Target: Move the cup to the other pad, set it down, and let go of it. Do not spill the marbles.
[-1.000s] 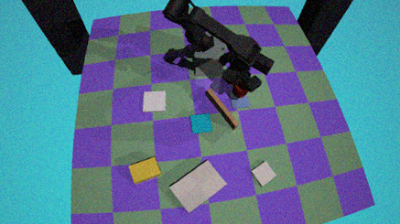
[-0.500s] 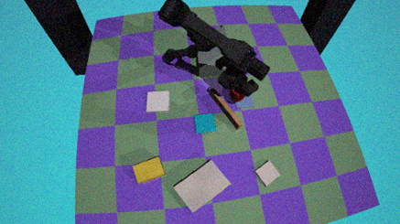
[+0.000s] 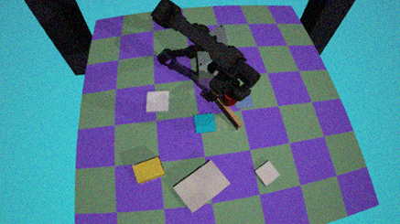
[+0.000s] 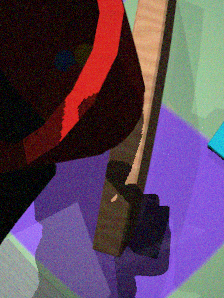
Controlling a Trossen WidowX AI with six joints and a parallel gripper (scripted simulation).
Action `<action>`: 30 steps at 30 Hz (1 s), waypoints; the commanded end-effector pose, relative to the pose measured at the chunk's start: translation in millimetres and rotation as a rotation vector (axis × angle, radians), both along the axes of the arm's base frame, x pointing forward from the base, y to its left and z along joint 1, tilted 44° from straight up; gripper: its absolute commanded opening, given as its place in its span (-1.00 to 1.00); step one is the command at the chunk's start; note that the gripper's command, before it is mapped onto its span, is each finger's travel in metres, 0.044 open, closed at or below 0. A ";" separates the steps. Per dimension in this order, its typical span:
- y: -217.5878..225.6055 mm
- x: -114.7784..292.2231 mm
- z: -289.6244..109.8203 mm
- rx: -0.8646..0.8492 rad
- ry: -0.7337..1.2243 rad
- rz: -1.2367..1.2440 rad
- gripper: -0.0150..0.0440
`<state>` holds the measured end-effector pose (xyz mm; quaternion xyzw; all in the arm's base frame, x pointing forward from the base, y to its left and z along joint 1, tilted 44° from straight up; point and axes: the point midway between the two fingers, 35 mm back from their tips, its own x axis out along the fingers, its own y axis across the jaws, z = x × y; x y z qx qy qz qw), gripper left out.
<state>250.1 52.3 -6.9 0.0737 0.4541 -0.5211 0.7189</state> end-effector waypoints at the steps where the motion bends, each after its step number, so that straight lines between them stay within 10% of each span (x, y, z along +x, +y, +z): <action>1: -4.2 6.1 7.6 0.001 -0.008 0.006 -0.49; 30: -51.5 47.8 58.0 -0.003 -0.010 0.005 -0.49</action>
